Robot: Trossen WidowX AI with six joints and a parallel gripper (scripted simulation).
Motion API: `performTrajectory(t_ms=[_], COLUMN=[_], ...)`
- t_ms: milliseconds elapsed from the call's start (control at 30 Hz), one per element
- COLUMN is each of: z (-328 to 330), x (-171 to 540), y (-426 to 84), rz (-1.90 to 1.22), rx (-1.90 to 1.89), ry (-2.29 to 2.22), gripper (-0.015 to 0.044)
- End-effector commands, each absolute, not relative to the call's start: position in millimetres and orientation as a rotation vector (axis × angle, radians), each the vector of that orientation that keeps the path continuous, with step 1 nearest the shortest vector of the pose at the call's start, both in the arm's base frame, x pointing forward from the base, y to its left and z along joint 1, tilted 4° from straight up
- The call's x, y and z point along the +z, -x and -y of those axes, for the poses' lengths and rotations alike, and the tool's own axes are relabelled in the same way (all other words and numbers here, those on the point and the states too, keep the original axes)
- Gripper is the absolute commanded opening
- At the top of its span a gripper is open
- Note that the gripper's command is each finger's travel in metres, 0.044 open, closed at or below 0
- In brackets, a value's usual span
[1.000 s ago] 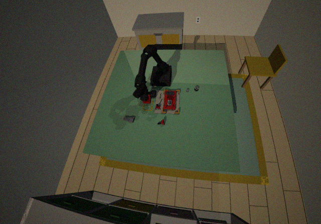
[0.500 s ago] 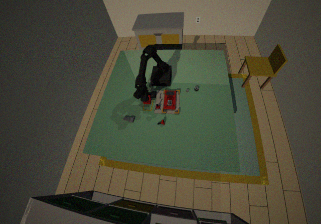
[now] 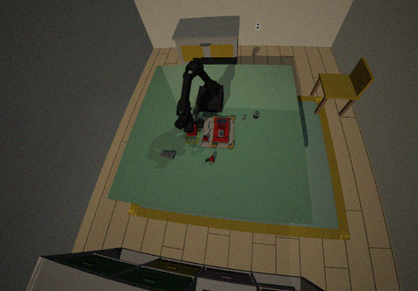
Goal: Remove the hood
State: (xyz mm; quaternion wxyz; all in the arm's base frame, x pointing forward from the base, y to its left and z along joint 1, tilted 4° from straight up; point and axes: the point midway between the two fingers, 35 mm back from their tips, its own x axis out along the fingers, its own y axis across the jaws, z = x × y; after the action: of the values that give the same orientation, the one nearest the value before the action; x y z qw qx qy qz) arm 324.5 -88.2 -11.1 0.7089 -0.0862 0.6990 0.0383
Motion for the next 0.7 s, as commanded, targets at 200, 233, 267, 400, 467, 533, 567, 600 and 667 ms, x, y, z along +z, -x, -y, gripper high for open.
performTrajectory(t_ms=[200, 233, 267, 400, 467, 533, 567, 600, 667], z=[89, 89, 89, 89, 89, 89, 89, 89, 90], x=[-20, -21, -21, -24, -25, -25, -25, -26, -27], y=[-323, -323, -323, -322, -322, -322, -322, -322, -322], rz=[-1.556, -1.556, -1.556, -1.556, -1.556, -1.556, -1.556, -1.556, -1.556], rx=[0.084, 0.084, 0.084, 0.084, 0.084, 0.084, 0.084, 0.084, 0.084], ry=[0.197, 0.197, 0.197, 0.197, 0.197, 0.197, 0.197, 0.197, 0.197], gripper=[0.0000, 0.0000, 0.0000, 0.0000, 0.0000, 0.0000, 0.0000, 0.0000, 0.0000])
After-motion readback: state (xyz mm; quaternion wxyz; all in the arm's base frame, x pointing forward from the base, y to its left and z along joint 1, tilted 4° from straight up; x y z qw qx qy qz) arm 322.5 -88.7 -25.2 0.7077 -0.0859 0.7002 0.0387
